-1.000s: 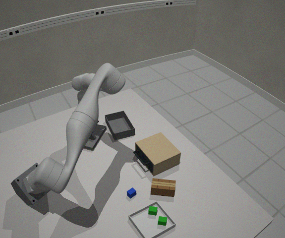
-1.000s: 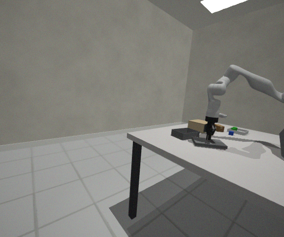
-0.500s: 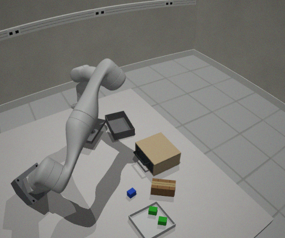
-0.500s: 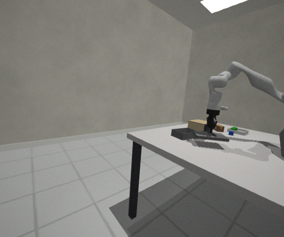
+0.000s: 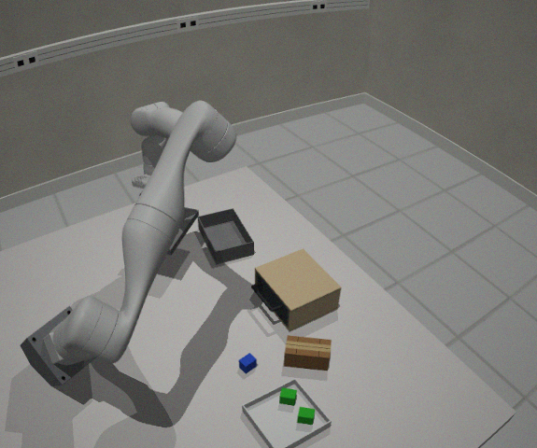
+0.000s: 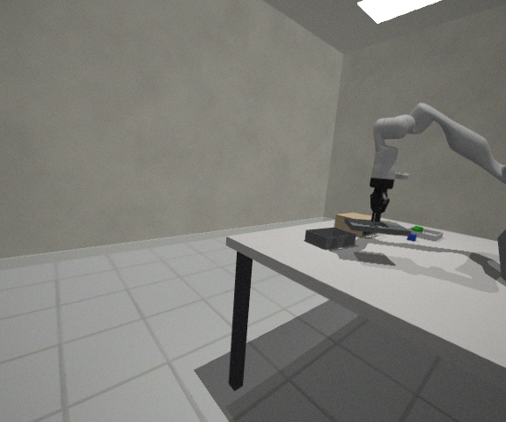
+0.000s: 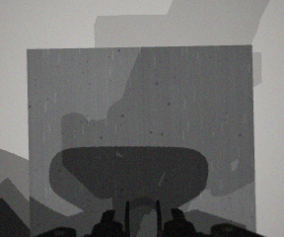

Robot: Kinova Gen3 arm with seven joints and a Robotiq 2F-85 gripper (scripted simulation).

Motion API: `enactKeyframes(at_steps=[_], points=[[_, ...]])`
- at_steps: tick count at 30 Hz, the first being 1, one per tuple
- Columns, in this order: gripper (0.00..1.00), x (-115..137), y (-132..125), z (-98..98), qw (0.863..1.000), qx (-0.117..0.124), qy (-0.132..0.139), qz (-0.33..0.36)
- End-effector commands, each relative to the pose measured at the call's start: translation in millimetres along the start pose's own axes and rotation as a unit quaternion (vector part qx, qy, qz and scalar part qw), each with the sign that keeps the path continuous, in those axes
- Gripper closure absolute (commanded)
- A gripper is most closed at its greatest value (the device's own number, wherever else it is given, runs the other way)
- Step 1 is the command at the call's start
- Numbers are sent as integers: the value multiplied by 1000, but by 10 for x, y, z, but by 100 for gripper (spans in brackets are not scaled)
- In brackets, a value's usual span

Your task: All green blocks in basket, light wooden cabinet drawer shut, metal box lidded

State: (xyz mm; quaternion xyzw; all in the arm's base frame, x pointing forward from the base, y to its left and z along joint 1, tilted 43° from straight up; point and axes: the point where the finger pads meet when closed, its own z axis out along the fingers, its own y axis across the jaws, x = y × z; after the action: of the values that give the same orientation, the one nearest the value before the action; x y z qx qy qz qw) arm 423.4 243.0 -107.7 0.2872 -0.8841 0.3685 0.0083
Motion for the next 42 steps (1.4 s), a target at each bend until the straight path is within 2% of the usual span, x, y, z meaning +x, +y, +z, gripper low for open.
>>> enactKeyframes(at_steps=[1, 13, 34, 42], points=[[90, -24, 33, -160, 1000, -6, -5, -1], [90, -31, 43, -367, 1000, -8, -6, -1], [90, -35, 39, -377, 1000, -8, -6, -3], [90, -141, -6, -378, 1000, -8, -7, -26]])
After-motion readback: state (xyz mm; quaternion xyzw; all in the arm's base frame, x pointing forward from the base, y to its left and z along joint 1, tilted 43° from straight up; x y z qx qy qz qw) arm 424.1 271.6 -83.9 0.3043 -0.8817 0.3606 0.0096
